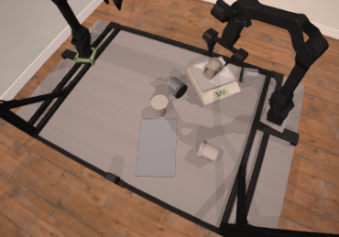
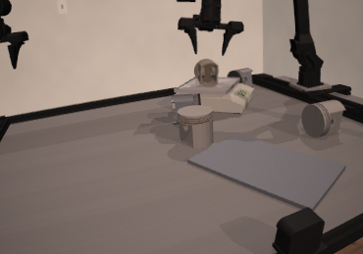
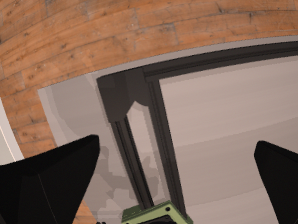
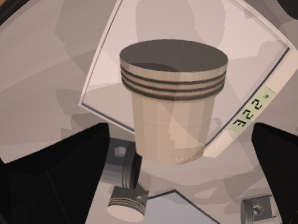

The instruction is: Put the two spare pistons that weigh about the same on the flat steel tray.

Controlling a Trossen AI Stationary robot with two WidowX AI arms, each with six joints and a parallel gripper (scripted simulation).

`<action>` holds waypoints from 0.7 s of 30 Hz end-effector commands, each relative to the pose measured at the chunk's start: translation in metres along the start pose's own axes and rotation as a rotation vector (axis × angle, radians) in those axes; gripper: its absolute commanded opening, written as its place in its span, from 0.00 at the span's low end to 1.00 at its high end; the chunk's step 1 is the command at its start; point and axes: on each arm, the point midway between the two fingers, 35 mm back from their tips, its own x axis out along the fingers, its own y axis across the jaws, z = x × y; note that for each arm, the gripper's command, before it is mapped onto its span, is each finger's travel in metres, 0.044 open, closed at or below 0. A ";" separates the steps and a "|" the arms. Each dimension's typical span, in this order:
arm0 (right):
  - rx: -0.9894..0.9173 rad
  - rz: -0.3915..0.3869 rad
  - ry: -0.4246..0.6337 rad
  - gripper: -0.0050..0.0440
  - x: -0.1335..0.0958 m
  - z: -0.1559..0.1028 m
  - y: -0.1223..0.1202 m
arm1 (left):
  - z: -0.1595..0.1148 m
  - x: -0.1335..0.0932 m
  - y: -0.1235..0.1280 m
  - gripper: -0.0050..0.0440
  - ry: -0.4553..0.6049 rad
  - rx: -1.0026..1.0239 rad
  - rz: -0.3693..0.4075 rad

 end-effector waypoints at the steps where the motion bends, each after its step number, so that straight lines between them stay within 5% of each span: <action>1: -0.002 0.011 0.003 0.87 -0.010 -0.001 0.002 | 0.000 0.000 0.000 1.00 0.001 0.002 -0.003; 12: -0.007 0.011 0.002 0.87 -0.030 -0.003 0.003 | 0.000 0.000 0.000 1.00 0.001 0.002 -0.003; 21: -0.243 -0.029 -0.011 0.87 -0.030 -0.003 0.003 | 0.000 0.000 0.000 1.00 0.001 0.002 -0.003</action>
